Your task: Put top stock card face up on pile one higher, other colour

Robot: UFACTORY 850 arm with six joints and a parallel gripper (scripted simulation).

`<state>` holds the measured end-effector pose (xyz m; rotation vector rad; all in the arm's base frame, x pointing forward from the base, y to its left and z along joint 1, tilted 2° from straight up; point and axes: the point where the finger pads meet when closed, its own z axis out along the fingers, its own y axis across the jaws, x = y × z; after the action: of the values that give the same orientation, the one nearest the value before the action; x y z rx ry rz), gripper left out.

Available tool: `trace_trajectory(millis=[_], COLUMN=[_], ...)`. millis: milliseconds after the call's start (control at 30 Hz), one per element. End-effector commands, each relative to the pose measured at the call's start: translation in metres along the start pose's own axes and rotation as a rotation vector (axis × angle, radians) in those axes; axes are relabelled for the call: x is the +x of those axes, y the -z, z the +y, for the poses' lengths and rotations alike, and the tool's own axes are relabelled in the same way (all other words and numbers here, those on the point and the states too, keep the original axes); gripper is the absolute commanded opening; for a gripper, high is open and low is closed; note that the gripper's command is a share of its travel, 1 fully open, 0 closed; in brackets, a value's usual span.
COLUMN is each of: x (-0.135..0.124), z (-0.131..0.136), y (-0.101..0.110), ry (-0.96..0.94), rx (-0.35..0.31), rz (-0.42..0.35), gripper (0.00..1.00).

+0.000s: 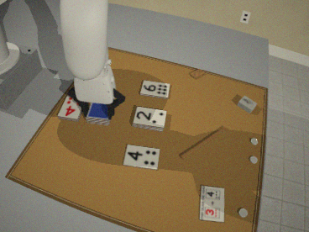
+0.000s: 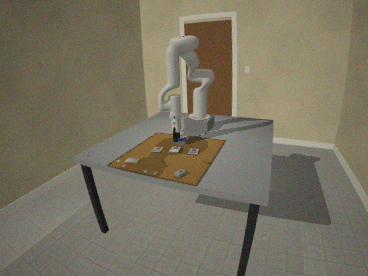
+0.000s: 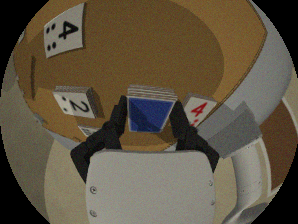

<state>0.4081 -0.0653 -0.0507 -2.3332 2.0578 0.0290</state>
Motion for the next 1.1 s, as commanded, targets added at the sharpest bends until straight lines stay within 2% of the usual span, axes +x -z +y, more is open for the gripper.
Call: trace_trajectory(millis=[0, 1067], x=[0.000, 0.000], z=[-0.001, -0.001], y=[0.000, 0.018], ry=[0.000, 0.000], rx=[0.001, 0.001], rz=[0.000, 0.000], gripper=[0.63, 0.63])
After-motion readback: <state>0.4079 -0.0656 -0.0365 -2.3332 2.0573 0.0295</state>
